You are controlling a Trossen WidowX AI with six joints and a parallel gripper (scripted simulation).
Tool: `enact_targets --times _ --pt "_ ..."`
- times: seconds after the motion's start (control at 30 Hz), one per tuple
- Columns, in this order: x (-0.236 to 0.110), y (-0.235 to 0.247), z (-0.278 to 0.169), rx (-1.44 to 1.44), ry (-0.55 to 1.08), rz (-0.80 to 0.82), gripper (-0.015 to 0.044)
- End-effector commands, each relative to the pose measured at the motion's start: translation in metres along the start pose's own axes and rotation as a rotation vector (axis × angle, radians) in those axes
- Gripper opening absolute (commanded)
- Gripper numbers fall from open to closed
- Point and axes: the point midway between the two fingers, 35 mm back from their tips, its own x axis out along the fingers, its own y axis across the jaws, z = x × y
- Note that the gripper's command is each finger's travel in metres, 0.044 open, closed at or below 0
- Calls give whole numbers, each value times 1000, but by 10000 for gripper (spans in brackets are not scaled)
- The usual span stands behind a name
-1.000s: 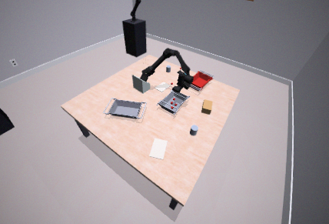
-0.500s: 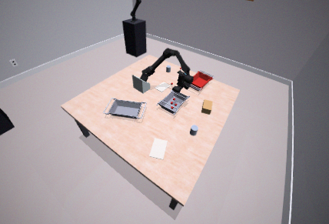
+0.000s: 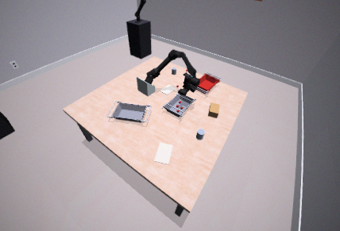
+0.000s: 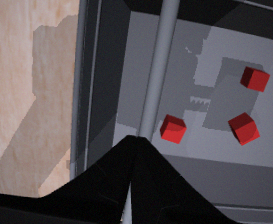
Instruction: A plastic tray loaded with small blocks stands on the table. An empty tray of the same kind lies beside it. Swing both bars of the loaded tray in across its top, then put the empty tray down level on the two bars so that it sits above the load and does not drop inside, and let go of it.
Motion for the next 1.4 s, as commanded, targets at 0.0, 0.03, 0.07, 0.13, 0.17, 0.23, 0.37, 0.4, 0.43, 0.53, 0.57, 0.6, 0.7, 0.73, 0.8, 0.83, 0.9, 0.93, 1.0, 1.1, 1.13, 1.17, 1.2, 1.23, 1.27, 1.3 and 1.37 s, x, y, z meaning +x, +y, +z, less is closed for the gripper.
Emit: enact_targets --times 0.0,0.03,0.07,0.13,0.17,0.23,0.37,0.4,0.43,0.53,0.57,0.6,0.7,0.73,0.8,0.83,0.9,0.93,1.0,1.1,1.13,1.17,1.2,1.23,1.27,1.3,1.37 --pt "0 0 0 0 0 0 0" --pt "0 0 0 0 0 0 0" --pt "0 0 0 0 0 0 0" --pt "0 0 0 0 0 0 0" --pt "0 0 0 0 0 0 0" --pt "0 0 0 0 0 0 0" --pt "0 0 0 0 0 0 26" --pt "0 0 0 0 0 0 53" --pt "0 0 0 0 0 0 79" --pt "0 0 0 0 0 0 158" --pt "-2 0 0 0 0 0 184" --pt "-7 0 1 0 0 -1 210" --pt "-30 -1 3 0 0 -4 289" --pt "-41 -2 3 1 0 -5 315" --pt "-68 -2 2 1 1 -4 367" --pt "-80 -1 1 1 1 -4 394" --pt "-56 -3 1 2 12 0 440" --pt "-57 -13 1 -4 9 -7 440" --pt "-61 -47 -2 -27 0 -33 440" --pt "-66 -102 -13 -64 -6 -71 440" --pt "-68 -116 -17 -74 -6 -79 440" --pt "-69 -132 -23 -86 -6 -89 440" --pt "-71 -149 -30 -98 -5 -98 440" --pt "-72 -166 -38 -111 -3 -106 440" --pt "-73 -183 -47 -124 -1 -114 440" --pt "-74 -199 -56 -137 2 -120 440" --pt "-75 -229 -78 -164 9 -129 440"
